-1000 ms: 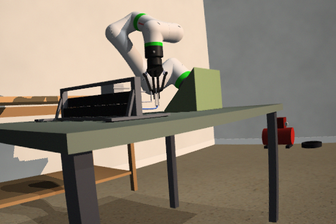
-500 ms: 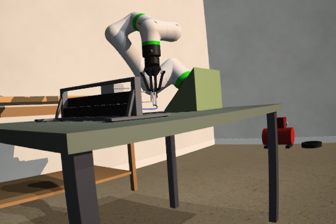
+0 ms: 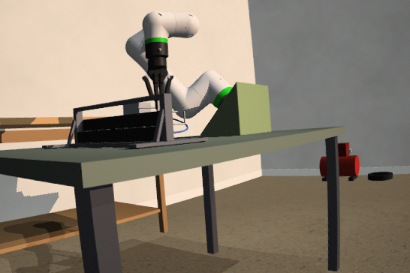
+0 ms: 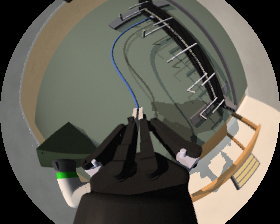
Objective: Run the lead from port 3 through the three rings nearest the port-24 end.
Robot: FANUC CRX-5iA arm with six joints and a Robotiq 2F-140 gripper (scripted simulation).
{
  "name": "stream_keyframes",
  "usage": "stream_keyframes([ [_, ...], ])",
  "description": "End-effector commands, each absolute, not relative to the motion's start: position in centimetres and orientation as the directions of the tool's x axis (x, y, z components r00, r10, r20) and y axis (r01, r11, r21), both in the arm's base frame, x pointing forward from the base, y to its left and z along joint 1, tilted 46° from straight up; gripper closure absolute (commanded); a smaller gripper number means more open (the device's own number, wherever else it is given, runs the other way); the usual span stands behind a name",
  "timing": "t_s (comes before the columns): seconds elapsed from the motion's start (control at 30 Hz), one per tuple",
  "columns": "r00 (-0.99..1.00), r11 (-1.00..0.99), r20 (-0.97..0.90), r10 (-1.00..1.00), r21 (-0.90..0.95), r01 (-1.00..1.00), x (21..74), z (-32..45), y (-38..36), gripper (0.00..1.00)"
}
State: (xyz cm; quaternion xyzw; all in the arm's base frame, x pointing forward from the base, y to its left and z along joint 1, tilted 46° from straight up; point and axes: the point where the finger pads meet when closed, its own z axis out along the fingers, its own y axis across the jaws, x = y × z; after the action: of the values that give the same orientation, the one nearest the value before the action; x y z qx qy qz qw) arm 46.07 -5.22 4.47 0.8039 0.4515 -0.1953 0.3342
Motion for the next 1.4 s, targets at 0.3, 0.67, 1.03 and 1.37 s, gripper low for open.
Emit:
stream_keyframes([
  [0.3, 0.24, -0.177, -0.695, 0.678, 0.163, 0.971, 55.6, 11.9, -6.4, 1.0],
  [0.67, 0.036, -0.034, -0.714, 0.699, 0.017, 0.999, 62.1, 16.9, -7.2, 1.0],
  [1.03, 0.033, -0.032, -0.714, 0.699, 0.015, 0.999, 62.2, 17.0, -7.2, 1.0],
  [1.37, 0.033, -0.032, -0.714, 0.699, 0.015, 0.999, 62.2, 17.0, -7.2, 1.0],
])
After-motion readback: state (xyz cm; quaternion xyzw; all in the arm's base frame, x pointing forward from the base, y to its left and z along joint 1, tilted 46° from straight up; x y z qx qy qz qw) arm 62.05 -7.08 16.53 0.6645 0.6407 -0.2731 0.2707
